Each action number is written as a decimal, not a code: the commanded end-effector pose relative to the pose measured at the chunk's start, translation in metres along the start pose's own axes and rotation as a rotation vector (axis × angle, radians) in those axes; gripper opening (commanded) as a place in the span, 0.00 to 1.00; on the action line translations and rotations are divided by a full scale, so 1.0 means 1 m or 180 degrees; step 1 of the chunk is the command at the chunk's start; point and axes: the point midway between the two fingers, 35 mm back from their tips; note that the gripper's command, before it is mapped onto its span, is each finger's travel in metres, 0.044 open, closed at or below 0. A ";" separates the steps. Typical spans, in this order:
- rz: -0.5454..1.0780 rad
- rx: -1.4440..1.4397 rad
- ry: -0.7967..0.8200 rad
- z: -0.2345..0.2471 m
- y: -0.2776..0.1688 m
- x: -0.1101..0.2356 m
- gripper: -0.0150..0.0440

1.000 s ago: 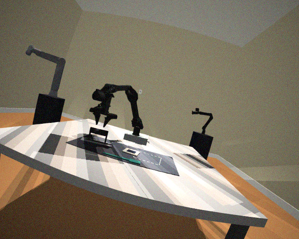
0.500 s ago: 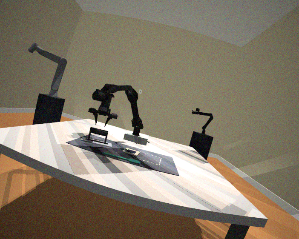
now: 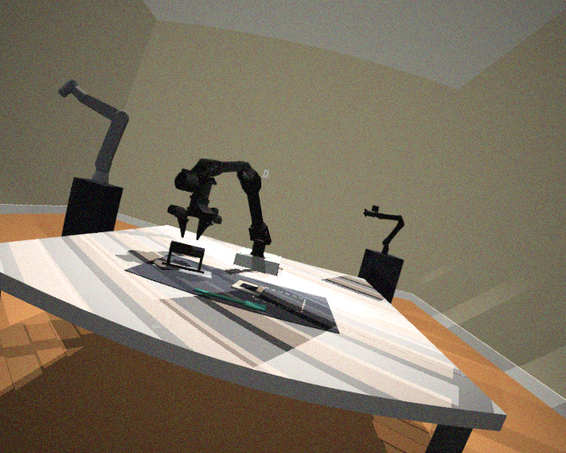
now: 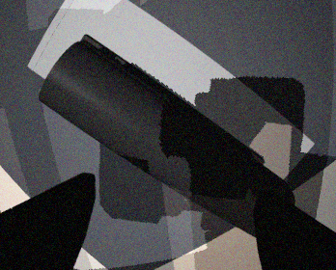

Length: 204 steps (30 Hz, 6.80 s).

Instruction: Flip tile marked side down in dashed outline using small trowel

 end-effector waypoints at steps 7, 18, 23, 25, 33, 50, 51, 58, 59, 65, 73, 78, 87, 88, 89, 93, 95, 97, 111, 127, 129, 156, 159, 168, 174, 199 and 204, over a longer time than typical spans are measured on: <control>0.0014 0.1073 0.0011 0.001 0.000 0.000 0.71; 0.0010 0.2289 0.0015 0.001 0.000 0.000 0.71; 0.0007 0.2842 0.0017 0.001 0.001 0.000 0.71; 0.0006 0.3063 0.0018 0.001 0.001 0.000 0.71; 0.0005 0.3338 0.0018 0.001 0.001 -0.001 0.71; 0.0006 0.3339 0.0017 0.000 0.001 -0.027 0.71; 0.0006 0.3339 0.0017 0.000 0.001 -0.029 0.71; 0.0006 0.3340 0.0016 0.000 0.001 -0.040 0.71; 0.0006 0.3340 0.0016 0.000 0.001 -0.042 0.71; 0.0007 0.3340 0.0016 0.000 0.000 -0.046 0.62; 0.0007 0.3340 0.0016 0.000 0.000 -0.046 0.47; 0.0007 0.3340 0.0016 0.000 0.000 -0.046 0.47; 0.0007 0.3340 0.0016 0.000 0.000 -0.046 0.47; 0.0007 0.3340 0.0016 0.000 0.000 -0.046 0.47; 0.0007 0.3340 0.0016 0.000 0.000 -0.046 0.47; 0.0007 0.3207 0.0016 0.000 0.000 -0.046 0.47; 0.0007 0.3024 0.0015 0.000 0.000 -0.046 0.47; 0.0008 0.2841 0.0015 0.000 0.000 -0.046 0.47; 0.0009 0.2066 0.0014 0.000 0.000 -0.046 0.47; 0.0009 0.2066 0.0014 0.000 0.000 -0.046 0.71; 0.0009 0.2066 0.0014 0.000 0.000 -0.046 0.71; -0.0030 0.1579 -0.0163 -0.001 -0.002 0.007 0.76; -0.0083 0.1271 -0.0234 -0.002 -0.002 0.005 0.76; -0.0284 0.0320 -0.0433 -0.005 -0.004 -0.001 0.76; -0.0450 -0.0303 -0.0546 -0.007 -0.005 -0.004 0.76; -0.1272 -0.2733 -0.0789 -0.006 -0.016 -0.011 0.76; -0.1491 -0.3235 -0.0757 -0.003 -0.017 -0.014 0.76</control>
Point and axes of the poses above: the point midway between the two fingers, 35 mm back from their tips, its own x axis back along the fingers, its own z axis across the jaws, y = z × x, and after that the axes turned 6 degrees about x, right-handed
